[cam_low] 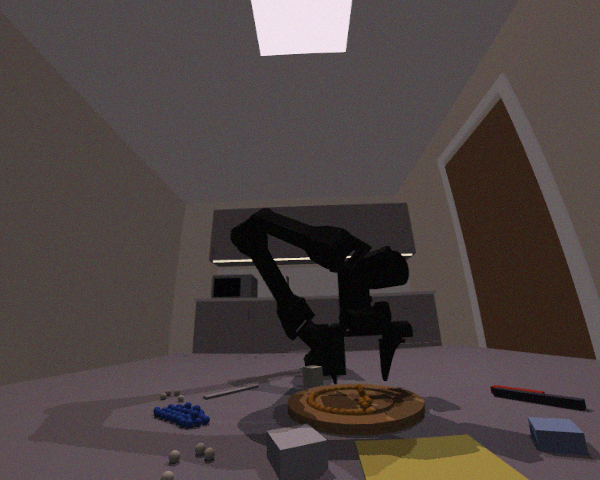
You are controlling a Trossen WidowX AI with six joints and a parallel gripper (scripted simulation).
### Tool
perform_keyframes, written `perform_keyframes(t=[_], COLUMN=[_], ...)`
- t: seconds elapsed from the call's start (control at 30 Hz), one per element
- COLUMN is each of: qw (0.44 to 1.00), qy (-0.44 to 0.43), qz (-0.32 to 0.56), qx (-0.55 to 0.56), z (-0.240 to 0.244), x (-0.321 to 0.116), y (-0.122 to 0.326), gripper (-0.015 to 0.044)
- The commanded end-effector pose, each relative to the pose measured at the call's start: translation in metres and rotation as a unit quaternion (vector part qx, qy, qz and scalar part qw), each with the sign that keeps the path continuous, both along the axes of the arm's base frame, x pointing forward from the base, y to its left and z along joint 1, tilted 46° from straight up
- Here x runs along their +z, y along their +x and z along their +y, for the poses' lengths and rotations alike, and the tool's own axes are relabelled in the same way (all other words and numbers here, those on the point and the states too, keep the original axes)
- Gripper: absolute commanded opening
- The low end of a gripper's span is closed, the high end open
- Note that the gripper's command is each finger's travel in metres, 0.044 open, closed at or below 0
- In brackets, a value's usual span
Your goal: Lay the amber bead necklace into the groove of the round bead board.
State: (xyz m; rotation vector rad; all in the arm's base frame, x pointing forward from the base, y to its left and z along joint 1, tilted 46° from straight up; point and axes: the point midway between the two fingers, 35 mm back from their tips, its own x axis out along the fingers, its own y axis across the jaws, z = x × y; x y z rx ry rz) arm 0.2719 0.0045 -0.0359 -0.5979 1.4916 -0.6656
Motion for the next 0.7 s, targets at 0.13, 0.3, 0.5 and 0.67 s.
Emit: perform_keyframes(t=[0.13, 0.3, 0.5, 0.67], qw=[1.0, 0.999, 0.999, 0.999], qy=[0.003, 0.003, 0.002, 0.002], qz=[0.011, 0.02, 0.024, 0.024], qx=[0.015, 0.025, 0.029, 0.029], z=[0.004, 0.003, 0.001, -0.01], x=[0.017, 0.031, 0.039, 0.029], y=[0.055, 0.089, 0.104, 0.104], gripper=[0.0177, 0.012, 0.012, 0.012])
